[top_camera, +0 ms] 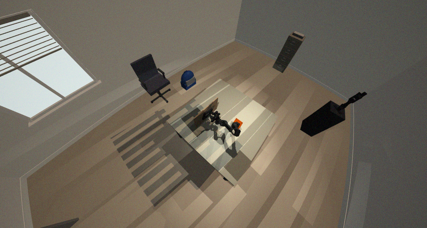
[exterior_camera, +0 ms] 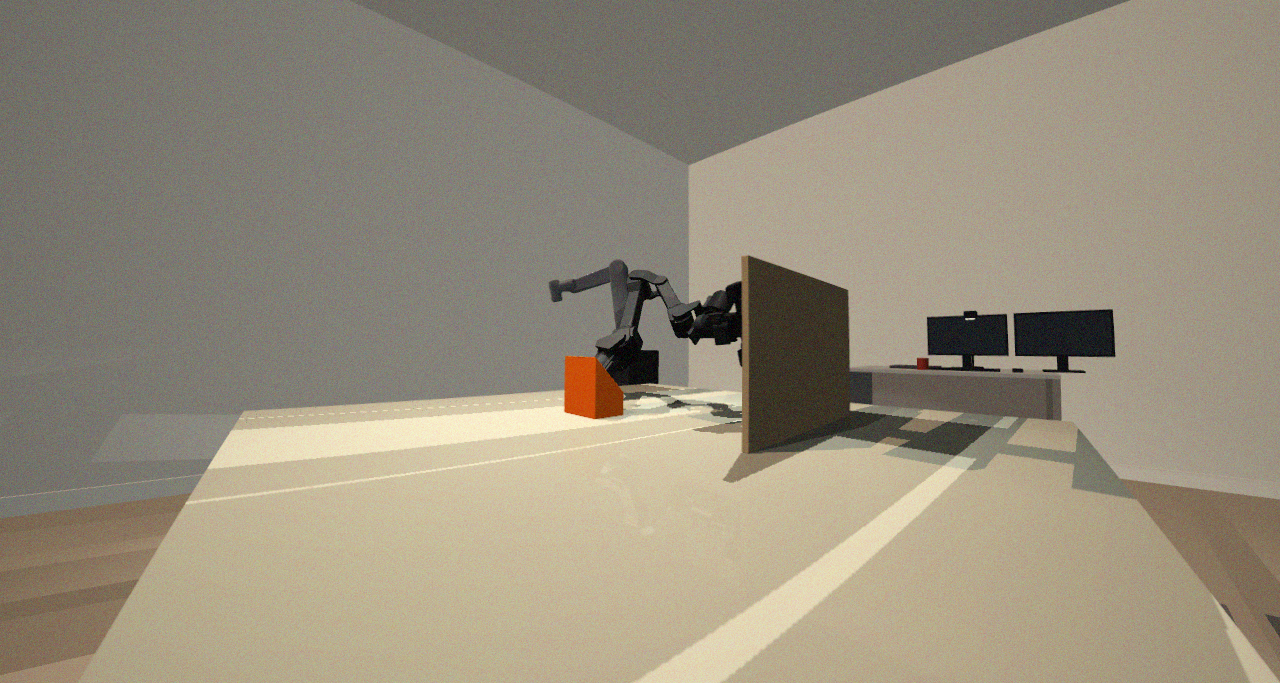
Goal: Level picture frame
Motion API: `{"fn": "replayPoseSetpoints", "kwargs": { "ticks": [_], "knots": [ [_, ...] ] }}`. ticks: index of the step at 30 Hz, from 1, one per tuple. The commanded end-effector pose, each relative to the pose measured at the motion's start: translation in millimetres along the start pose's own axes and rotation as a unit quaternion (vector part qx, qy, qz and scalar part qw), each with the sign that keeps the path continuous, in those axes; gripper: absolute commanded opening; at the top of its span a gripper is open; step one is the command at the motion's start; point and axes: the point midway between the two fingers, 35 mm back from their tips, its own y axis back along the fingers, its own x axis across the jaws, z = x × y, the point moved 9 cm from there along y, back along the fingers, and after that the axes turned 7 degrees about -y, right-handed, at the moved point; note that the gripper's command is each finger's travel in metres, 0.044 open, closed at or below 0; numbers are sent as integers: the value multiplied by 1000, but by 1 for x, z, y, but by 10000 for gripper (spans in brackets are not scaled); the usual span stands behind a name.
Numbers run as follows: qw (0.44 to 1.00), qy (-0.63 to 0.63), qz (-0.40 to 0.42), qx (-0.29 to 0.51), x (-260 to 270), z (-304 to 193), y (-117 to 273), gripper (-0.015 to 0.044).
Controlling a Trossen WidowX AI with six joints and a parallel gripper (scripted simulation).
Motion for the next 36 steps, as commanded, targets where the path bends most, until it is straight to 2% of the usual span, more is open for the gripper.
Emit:
{"fn": "replayPoseSetpoints", "kwargs": {
  "ticks": [1,16,36],
  "knots": [
    [1000,3,-4,-3,-1,1,-7,260],
    [1000,4,-3,-2,-1,3,-30,260],
    [1000,4,-3,-2,-1,3,-31,260]
  ]
}}
